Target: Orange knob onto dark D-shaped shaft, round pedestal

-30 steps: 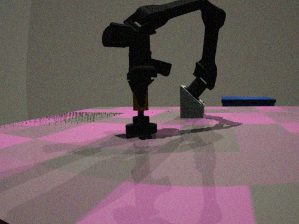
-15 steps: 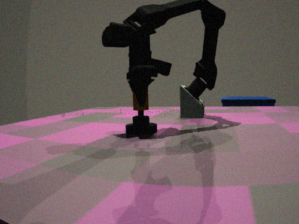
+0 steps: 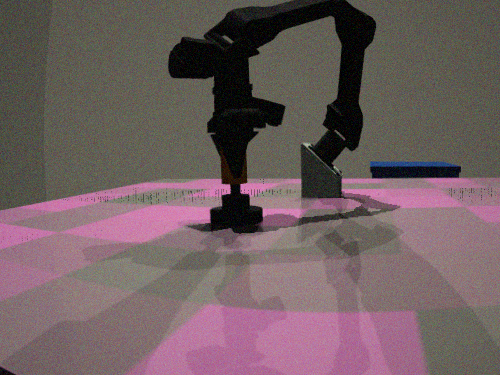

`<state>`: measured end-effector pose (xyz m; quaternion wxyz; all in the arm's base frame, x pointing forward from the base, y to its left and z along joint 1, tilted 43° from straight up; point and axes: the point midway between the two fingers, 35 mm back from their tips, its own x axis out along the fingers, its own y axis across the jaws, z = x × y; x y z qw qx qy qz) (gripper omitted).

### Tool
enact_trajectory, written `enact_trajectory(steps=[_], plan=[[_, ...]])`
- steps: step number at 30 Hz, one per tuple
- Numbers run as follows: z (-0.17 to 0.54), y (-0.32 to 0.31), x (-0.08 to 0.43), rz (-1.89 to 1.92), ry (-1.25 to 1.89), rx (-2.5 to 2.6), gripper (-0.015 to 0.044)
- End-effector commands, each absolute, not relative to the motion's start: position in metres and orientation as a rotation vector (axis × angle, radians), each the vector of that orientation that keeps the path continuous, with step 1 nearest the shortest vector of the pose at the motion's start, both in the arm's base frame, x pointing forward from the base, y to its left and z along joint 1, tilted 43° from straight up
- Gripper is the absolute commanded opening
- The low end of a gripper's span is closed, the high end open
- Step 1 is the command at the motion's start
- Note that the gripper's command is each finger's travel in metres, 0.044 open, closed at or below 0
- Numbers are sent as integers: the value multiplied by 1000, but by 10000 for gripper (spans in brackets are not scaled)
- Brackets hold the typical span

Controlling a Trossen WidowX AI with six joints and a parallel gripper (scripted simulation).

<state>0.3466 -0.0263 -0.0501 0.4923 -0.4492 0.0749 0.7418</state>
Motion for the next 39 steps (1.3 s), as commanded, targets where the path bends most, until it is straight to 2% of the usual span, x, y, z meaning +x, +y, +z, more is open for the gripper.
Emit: enact_trajectory(steps=[1, 39], plan=[[-49, -27, 349, 1799, 174, -1103, 0], [-53, -24, 346, 1803, 161, -1113, 0]])
